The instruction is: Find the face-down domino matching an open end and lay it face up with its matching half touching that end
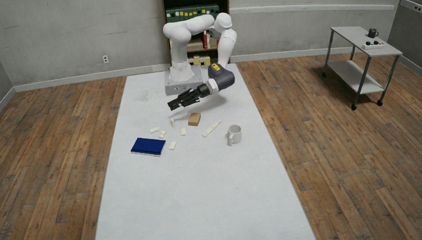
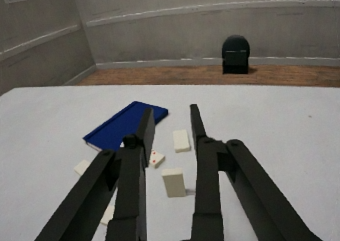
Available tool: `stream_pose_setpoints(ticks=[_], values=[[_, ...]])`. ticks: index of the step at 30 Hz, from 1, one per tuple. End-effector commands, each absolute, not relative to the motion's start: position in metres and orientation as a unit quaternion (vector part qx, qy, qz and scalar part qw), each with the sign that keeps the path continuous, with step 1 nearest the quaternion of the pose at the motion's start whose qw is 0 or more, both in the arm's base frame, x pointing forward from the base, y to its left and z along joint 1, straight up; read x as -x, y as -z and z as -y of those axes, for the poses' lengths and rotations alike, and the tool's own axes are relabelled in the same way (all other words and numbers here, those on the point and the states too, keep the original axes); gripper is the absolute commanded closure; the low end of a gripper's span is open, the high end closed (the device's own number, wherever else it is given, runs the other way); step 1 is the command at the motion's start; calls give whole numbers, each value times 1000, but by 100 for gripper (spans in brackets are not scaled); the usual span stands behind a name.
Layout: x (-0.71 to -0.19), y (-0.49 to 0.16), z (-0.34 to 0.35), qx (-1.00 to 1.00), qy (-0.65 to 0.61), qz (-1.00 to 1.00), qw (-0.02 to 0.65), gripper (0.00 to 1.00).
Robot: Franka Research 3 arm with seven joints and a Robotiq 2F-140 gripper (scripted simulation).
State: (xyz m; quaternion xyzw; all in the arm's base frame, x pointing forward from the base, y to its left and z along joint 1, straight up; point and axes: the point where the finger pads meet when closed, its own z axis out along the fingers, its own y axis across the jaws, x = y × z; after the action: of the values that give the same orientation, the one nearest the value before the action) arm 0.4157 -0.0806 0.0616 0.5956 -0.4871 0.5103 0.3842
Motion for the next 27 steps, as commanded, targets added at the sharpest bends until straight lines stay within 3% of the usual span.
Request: stream_pose_setpoints(ticks=[1,10,25,27], values=[[-428,-66,72,-622,-481,499,364,67],[-438,-77,54,-641,-391,589,300,67],[-449,-98,75,-619,-145,765,106,67],[-449,-98,75,-619,-145,765,106,67]])
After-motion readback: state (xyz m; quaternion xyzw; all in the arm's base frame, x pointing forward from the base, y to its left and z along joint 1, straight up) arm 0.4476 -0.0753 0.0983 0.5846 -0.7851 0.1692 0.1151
